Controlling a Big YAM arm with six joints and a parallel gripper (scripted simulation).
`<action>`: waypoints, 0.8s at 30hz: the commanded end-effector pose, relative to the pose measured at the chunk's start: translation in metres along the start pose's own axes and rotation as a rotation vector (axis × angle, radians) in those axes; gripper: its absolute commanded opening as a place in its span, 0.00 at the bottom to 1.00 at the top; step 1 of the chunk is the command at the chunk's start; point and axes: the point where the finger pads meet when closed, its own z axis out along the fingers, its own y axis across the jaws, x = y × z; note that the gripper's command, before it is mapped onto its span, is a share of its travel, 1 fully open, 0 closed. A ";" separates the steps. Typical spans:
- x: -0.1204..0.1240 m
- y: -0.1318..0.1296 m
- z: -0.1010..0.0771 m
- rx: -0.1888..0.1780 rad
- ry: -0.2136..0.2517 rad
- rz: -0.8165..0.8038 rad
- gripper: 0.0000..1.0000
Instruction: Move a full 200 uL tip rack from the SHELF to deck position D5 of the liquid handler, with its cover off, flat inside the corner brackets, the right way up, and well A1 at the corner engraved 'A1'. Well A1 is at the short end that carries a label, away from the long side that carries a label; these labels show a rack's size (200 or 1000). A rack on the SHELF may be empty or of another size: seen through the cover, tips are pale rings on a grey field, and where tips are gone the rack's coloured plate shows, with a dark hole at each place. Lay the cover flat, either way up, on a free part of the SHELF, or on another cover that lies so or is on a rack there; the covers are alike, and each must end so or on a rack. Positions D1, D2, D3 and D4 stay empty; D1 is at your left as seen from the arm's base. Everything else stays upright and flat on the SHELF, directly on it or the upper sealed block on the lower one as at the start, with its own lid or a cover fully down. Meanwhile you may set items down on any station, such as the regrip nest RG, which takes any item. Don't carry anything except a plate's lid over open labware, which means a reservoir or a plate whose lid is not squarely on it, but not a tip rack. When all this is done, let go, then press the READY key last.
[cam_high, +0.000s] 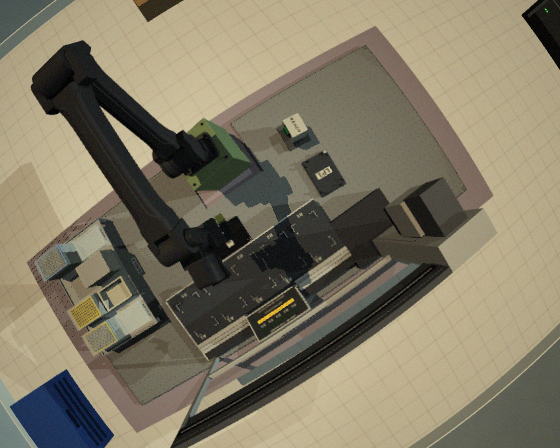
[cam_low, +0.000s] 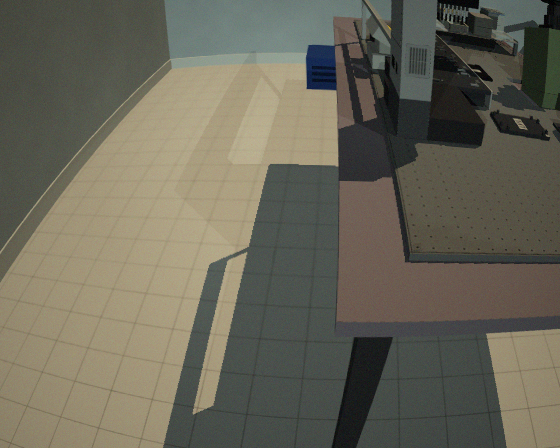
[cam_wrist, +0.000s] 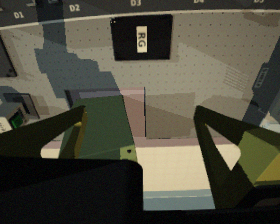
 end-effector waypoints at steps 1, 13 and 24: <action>-0.027 -0.024 -0.022 0.004 -0.074 0.056 1.00; -0.032 -0.088 -0.020 0.010 -0.068 0.316 1.00; -0.035 -0.136 -0.020 0.013 -0.068 0.495 1.00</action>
